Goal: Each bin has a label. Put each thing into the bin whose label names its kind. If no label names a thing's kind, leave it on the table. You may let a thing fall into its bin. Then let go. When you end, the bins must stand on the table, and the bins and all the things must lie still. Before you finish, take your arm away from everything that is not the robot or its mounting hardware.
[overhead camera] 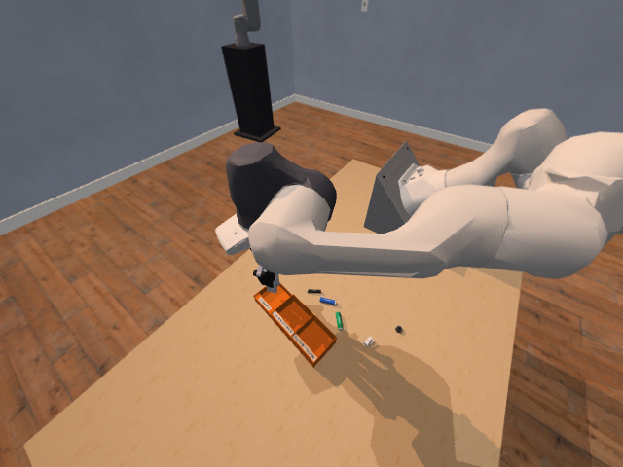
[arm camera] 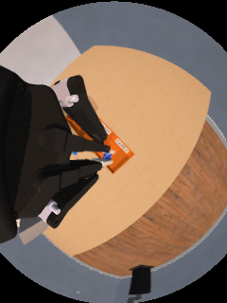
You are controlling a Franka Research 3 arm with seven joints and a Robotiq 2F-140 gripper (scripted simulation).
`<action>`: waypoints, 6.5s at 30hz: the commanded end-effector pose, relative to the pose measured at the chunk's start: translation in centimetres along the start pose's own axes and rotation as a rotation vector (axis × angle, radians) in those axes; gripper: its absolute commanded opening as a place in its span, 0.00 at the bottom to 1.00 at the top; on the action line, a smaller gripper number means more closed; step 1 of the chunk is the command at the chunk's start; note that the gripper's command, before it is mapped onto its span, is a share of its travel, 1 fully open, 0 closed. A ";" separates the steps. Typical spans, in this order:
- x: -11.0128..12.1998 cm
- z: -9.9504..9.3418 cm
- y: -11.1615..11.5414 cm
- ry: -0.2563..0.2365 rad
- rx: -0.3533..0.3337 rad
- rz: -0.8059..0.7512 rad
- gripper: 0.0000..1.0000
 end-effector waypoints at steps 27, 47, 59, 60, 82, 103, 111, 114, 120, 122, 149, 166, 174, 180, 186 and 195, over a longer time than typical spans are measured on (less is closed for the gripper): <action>-0.1 0.1 -0.2 0.013 -0.026 0.517 0.07; 0.0 0.1 -0.3 0.017 -0.031 0.601 0.07; 0.0 0.1 -0.4 0.017 -0.031 0.601 0.07; 0.0 0.3 -0.4 0.017 -0.031 0.601 0.07; 0.1 4.3 -0.3 0.017 -0.031 0.601 0.07; -0.1 5.2 -0.3 0.017 -0.031 0.601 0.19; -0.1 5.2 -0.3 0.017 -0.031 0.601 0.19; -0.1 5.2 -0.3 0.017 -0.031 0.601 0.19; -0.1 5.2 -0.3 0.017 -0.031 0.601 0.19; -0.1 5.1 -0.3 0.017 -0.031 0.601 0.19; -0.1 1.2 -0.5 0.017 -0.031 0.601 0.19; -0.1 0.1 -0.5 0.017 -0.031 0.601 0.19; -0.1 0.1 -0.5 0.017 -0.031 0.601 0.19; -0.1 0.1 -0.5 0.017 -0.031 0.601 0.19; -0.1 0.1 -0.5 0.017 -0.031 0.601 0.19; -0.1 0.1 -0.5 0.017 -0.031 0.601 0.19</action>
Point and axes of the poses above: the point where the finger pads meet when closed, its own z axis out along the fingers, its own x axis across the jaws, y = z × x, the point moved 8 cm from there along -z, back along the fingers, and after that the axes turned 11 degrees about z, right-handed, at the moved point
